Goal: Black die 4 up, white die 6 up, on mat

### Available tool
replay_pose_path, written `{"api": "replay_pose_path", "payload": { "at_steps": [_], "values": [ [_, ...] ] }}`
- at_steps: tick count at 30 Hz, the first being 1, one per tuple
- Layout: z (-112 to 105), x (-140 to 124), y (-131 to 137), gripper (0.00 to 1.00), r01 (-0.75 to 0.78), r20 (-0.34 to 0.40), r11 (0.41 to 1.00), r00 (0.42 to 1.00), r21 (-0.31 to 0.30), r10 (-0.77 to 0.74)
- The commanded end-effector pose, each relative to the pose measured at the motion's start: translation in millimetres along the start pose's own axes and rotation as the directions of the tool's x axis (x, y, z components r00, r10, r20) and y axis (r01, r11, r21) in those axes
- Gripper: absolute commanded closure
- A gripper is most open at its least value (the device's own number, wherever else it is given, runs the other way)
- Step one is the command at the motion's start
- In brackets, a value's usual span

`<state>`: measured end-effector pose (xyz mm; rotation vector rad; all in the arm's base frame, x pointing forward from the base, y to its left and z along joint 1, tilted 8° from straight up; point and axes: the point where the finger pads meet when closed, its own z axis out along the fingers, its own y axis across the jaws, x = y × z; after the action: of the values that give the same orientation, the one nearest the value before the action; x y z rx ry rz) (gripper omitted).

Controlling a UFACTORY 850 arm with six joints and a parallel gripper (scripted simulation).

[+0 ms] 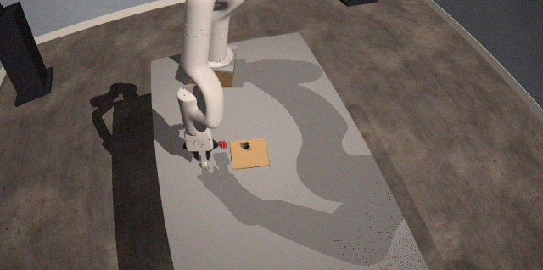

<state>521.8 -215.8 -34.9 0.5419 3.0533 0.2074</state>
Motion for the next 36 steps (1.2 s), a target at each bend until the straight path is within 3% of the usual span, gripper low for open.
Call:
{"api": "replay_pose_path", "payload": {
  "at_steps": [1, 16, 36],
  "values": [
    [2.4, -1.1, -0.1, 0.64, 0.0, 0.002, 1.0, 1.0, 0.0, 0.0],
    [18.5, -1.1, -0.1, 0.64, 0.0, 0.002, 1.0, 1.0, 0.0, 0.0],
    [20.6, -1.1, -0.1, 0.64, 0.0, 0.002, 1.0, 1.0, 0.0, 0.0]
  ]
}}
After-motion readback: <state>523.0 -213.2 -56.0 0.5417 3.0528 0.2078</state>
